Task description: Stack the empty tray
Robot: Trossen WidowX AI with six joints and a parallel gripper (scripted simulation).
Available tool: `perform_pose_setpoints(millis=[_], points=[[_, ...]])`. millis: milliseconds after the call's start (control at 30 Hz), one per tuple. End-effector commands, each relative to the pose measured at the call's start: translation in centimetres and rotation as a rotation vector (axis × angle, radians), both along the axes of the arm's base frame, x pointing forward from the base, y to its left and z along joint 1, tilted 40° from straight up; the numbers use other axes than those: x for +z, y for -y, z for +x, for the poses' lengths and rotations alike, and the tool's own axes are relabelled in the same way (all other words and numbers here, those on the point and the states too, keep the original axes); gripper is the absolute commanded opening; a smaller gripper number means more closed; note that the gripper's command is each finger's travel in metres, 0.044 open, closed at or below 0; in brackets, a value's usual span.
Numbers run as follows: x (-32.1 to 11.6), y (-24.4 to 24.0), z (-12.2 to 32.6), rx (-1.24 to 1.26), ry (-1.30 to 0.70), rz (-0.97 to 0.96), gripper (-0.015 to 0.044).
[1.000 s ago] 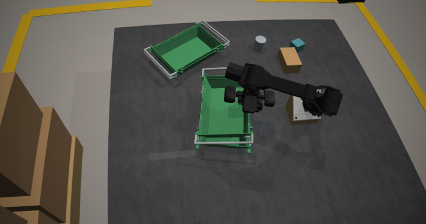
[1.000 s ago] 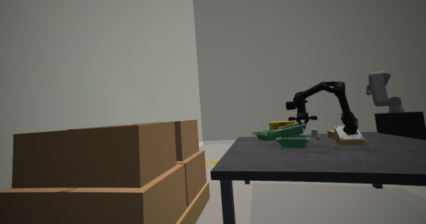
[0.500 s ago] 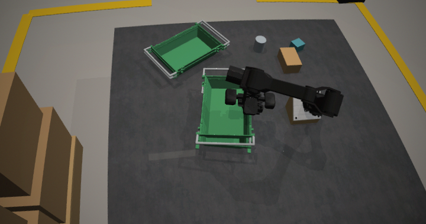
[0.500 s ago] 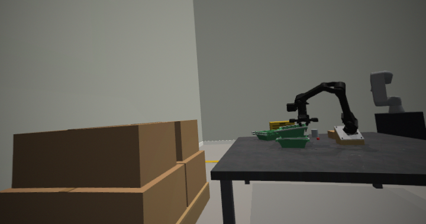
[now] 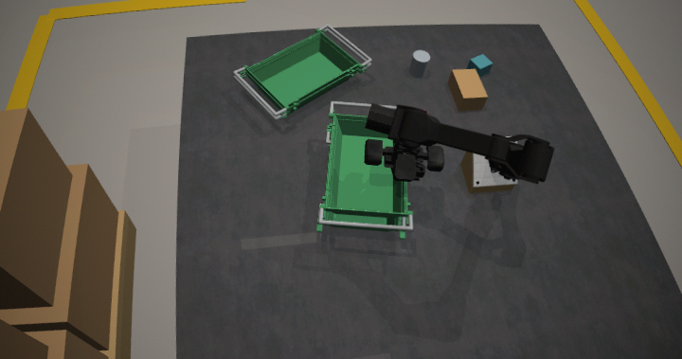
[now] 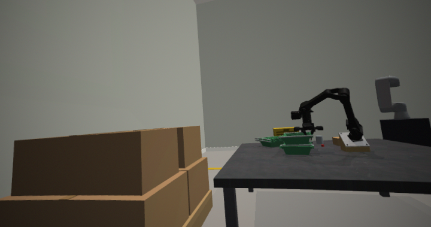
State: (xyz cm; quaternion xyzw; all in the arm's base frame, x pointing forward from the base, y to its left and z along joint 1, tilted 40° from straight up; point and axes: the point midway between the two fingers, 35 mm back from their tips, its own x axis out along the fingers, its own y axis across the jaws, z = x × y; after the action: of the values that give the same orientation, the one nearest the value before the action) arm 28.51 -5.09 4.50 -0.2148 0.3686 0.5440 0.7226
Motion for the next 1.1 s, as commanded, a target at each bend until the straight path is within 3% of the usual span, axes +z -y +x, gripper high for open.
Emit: perform_pose_setpoints(millis=[0, 167, 1067], points=[[-0.12, -0.34, -0.04, 0.006, -0.005, 0.002, 0.0], [-0.12, -0.34, -0.04, 0.006, -0.005, 0.002, 0.0], [-0.12, -0.34, -0.04, 0.006, -0.005, 0.002, 0.0396]])
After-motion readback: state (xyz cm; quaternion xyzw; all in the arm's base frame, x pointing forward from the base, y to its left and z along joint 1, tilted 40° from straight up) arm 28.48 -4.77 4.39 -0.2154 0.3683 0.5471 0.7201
